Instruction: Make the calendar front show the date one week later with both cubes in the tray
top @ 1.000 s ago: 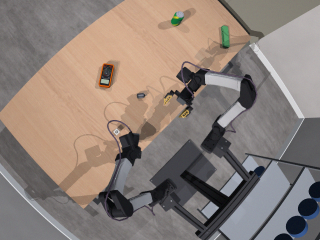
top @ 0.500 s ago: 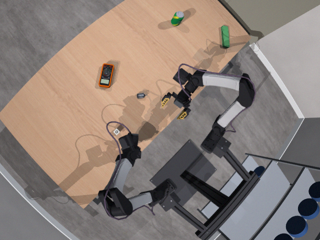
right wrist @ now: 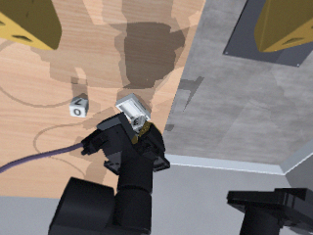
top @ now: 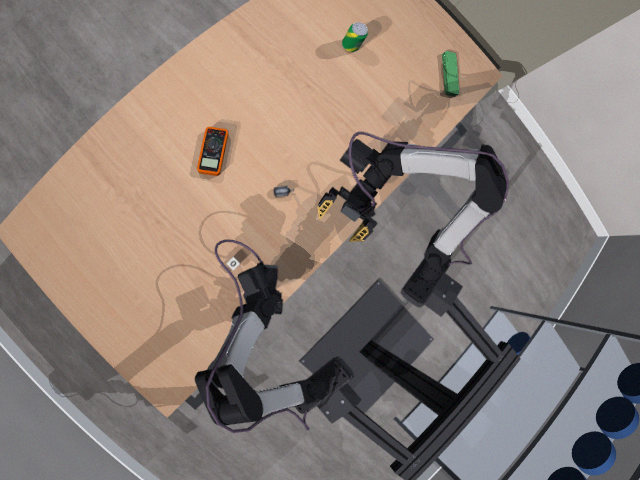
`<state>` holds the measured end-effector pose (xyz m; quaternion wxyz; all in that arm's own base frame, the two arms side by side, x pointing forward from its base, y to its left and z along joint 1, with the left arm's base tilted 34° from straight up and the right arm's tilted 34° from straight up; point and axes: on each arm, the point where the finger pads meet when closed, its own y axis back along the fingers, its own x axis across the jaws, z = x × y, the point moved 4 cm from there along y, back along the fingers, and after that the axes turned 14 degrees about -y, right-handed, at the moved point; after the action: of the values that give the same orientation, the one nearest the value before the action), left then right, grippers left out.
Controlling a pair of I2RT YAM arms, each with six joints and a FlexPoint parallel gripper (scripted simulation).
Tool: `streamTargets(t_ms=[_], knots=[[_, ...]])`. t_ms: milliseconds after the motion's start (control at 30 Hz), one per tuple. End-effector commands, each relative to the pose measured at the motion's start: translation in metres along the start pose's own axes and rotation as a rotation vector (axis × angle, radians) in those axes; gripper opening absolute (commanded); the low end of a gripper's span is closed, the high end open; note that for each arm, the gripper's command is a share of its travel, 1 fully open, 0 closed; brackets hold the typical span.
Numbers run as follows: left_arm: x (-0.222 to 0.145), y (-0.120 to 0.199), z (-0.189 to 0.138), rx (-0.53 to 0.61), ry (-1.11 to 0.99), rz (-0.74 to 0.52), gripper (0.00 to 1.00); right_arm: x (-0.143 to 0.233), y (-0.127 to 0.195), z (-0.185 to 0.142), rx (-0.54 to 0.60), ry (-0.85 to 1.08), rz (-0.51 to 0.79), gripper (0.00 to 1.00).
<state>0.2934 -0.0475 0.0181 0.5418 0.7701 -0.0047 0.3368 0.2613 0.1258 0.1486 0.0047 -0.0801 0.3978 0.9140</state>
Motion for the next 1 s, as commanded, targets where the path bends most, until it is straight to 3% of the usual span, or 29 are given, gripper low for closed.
streamTargets(t_ms=[0, 533, 967], knots=[[0.010, 0.000, 0.007, -0.023, 0.018, 0.016, 0.19, -0.016, -0.001, 0.007, 0.020, 0.028, -0.037, 1.00], [0.013, 0.002, 0.007, -0.034, 0.022, 0.020, 0.19, -0.022, -0.013, 0.010, 0.045, 0.030, -0.036, 1.00], [0.009, -0.027, 0.007, -0.024, 0.015, 0.002, 0.19, -0.022, -0.013, 0.009, 0.044, 0.026, -0.038, 1.00]])
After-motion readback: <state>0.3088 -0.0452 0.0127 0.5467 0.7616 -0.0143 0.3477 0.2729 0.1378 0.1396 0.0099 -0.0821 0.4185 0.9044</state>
